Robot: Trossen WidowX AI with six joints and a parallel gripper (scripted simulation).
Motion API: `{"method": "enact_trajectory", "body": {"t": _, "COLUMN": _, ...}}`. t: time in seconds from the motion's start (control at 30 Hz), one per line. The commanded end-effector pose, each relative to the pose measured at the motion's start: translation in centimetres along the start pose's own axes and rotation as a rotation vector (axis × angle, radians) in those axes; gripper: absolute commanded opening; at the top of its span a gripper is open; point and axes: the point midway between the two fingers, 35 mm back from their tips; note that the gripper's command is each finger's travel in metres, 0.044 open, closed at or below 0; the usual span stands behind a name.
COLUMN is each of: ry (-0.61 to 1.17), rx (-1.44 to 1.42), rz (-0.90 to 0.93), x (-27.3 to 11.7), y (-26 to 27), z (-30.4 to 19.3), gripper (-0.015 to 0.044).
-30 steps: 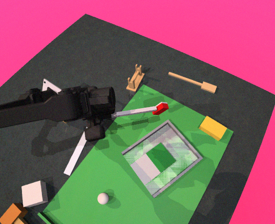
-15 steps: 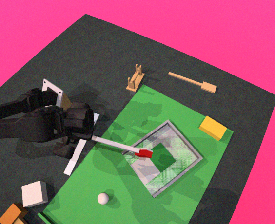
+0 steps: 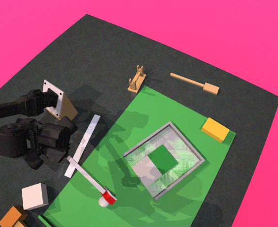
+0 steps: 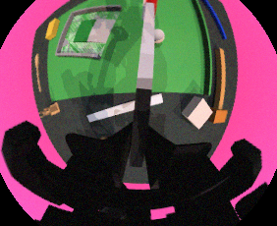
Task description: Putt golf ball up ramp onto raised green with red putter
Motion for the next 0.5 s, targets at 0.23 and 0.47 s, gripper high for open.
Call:
{"method": "enact_trajectory", "body": {"t": 0.23, "ry": -0.015, "rx": 0.232, "rz": -0.043, "x": 0.1, "y": -3.9, "z": -1.2, "gripper": 0.0}}
{"method": "enact_trajectory", "body": {"t": 0.47, "ry": -0.014, "rx": 0.232, "rz": -0.04, "x": 1.2, "y": -3.9, "z": -1.2, "gripper": 0.0}}
Point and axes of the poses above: the point midway between the two fingers, 35 mm back from their tips, its own x axis out along the fingers, its own y axis across the jaws, z = x × y, and after that the axes turned 14 degrees about x, right-handed
